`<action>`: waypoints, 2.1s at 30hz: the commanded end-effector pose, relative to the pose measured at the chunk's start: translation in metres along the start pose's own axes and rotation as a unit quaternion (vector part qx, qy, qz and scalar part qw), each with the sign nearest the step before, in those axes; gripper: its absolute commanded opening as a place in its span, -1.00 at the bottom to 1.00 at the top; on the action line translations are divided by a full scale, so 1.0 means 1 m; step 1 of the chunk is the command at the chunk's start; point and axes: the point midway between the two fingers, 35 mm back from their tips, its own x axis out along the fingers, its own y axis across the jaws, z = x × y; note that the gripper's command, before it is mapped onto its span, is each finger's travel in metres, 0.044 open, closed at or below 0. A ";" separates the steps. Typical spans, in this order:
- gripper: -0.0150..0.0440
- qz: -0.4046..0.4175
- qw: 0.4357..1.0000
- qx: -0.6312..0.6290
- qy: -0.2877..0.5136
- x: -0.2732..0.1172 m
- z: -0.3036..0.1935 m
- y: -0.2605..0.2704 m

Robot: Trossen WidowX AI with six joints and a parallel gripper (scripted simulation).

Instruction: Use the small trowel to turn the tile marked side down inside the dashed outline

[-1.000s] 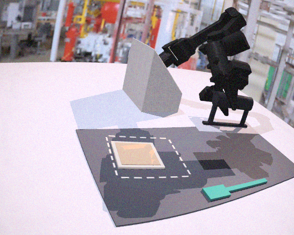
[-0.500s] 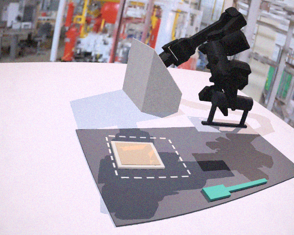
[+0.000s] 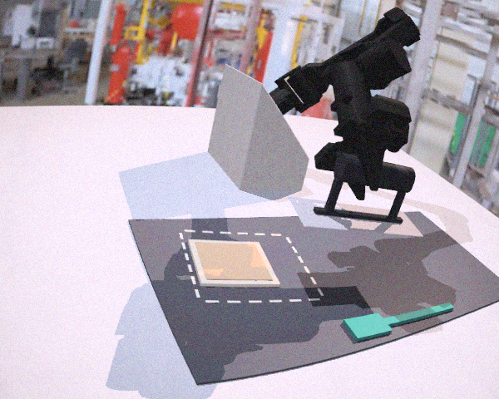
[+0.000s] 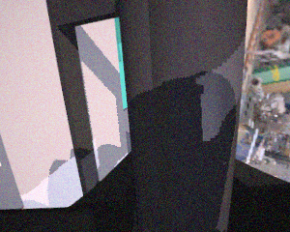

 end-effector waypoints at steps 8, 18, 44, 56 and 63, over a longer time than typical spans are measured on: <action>-0.49 0.002 1.000 0.000 0.011 0.008 -0.046 -0.017; -0.49 0.009 1.000 0.003 0.015 0.015 -0.092 -0.024; -0.49 0.018 0.999 0.021 0.016 0.023 -0.217 -0.010; -0.49 0.015 0.999 0.030 0.009 0.023 -0.269 0.009; -0.49 0.008 0.999 0.031 0.000 0.022 -0.298 0.024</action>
